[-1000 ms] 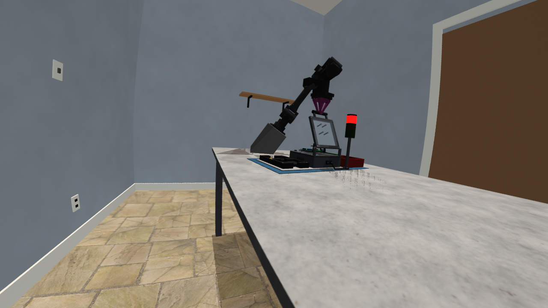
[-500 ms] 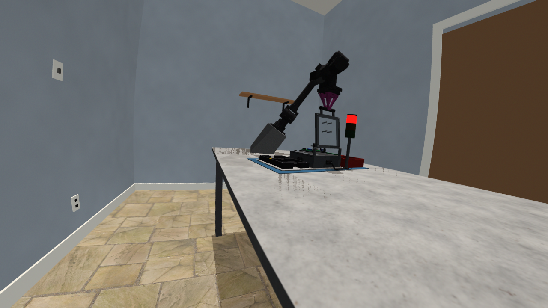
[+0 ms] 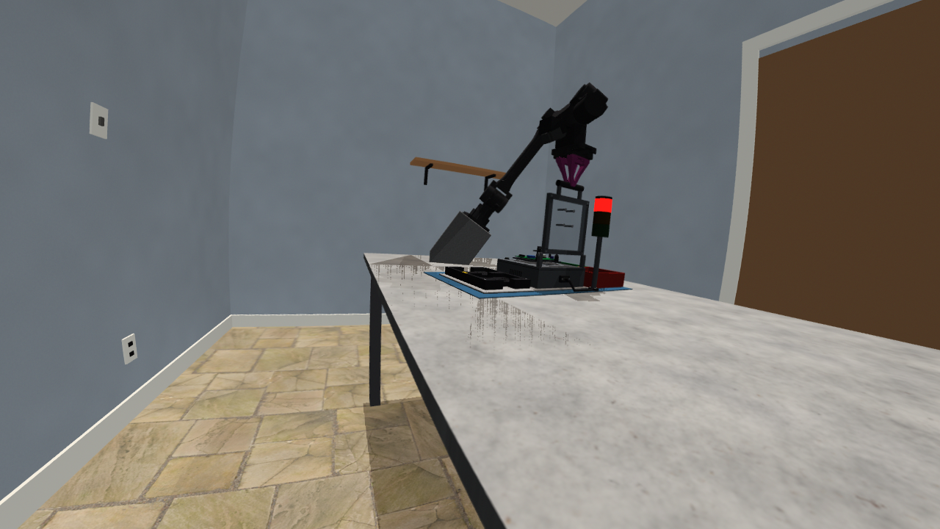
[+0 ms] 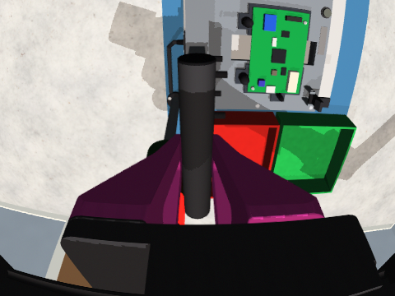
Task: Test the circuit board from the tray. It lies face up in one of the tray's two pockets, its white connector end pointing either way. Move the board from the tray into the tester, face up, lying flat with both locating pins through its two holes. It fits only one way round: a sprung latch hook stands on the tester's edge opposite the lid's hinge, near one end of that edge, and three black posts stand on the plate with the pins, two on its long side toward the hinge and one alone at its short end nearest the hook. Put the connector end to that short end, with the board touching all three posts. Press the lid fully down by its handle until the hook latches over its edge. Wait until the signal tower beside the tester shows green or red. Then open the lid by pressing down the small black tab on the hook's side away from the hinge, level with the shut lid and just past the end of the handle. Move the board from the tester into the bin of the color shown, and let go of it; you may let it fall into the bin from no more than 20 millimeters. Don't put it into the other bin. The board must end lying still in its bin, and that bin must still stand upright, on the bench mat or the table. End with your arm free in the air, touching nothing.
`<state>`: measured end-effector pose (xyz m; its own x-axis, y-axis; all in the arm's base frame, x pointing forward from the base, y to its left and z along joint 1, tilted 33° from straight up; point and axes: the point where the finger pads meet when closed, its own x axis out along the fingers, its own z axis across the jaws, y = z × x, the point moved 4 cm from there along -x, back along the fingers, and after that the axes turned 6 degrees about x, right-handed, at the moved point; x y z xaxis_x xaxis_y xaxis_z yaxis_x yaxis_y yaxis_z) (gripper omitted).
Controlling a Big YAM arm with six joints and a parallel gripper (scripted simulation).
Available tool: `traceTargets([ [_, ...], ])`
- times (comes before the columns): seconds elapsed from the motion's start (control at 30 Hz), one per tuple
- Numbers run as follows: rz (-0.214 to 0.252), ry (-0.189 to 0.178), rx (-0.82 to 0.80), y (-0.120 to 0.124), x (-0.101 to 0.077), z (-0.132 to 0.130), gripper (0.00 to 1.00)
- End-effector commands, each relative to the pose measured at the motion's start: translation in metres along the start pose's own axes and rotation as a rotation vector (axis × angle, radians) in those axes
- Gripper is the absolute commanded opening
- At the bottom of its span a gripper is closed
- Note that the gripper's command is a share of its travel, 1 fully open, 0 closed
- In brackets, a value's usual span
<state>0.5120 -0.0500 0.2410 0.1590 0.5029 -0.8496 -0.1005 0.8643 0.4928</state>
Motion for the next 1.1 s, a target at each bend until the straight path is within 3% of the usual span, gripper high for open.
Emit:
traceTargets([
  [0.0, 0.005, -0.046, -0.036, 0.010, -0.001, 0.034, 0.00],
  [1.07, 0.005, -0.046, -0.036, 0.012, 0.001, 0.050, 0.00],
])
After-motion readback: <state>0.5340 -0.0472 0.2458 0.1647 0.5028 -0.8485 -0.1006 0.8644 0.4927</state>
